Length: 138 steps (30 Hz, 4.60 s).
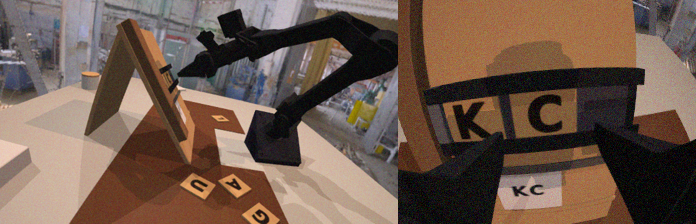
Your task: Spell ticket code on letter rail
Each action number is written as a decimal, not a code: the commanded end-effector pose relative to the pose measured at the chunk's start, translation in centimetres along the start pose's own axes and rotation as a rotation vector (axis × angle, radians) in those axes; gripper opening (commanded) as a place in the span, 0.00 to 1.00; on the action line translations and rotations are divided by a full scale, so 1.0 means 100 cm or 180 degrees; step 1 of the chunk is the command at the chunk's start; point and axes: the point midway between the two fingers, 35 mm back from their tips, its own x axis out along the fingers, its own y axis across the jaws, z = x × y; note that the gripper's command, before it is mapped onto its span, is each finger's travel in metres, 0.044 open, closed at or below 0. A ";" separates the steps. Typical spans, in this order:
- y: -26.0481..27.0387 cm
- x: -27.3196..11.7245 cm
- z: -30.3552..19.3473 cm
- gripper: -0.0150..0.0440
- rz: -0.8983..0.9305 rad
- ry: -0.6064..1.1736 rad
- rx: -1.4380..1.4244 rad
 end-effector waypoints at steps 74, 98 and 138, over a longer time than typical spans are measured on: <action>-0.034 0.013 0.023 0.25 -0.0001 0.2200 -0.0030; -0.034 0.026 0.024 0.25 0.0000 0.2198 -0.0031; -0.032 0.042 0.024 0.25 0.0002 0.2196 -0.0032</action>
